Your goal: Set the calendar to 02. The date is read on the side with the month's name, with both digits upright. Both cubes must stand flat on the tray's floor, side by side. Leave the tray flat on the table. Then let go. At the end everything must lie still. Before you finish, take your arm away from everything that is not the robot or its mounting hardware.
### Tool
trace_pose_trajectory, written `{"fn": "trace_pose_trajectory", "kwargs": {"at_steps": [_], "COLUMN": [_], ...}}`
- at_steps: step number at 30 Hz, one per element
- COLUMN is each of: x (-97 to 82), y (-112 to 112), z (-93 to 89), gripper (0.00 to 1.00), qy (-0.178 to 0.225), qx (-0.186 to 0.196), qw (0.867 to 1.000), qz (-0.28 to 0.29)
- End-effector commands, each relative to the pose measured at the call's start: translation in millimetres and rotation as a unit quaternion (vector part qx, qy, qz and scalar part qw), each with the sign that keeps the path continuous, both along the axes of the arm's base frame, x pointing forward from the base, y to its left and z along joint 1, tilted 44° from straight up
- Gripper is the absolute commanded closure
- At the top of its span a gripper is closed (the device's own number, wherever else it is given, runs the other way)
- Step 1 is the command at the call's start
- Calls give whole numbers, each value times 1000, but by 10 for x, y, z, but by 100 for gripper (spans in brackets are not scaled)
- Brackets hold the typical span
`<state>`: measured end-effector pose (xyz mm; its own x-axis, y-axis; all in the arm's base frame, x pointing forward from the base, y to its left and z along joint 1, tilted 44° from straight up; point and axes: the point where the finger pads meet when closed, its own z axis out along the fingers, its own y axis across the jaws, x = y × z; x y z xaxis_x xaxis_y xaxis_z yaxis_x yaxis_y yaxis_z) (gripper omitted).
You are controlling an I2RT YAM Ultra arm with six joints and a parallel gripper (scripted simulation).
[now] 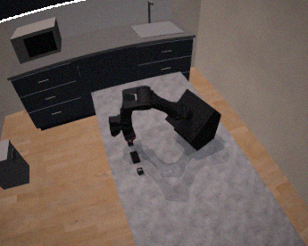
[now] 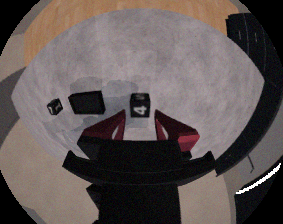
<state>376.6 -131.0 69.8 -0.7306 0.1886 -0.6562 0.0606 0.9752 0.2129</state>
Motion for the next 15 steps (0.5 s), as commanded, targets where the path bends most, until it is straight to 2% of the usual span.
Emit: {"fn": "trace_pose_trajectory", "kwargs": {"at_steps": [1,15], "x": [12,124], "y": [-21,-2], "z": [29,-89], "gripper": [53,53], "qy": [-4,-4], "qx": [-3,-2], "qw": [1000,1000], "qz": [-2,-2]}}
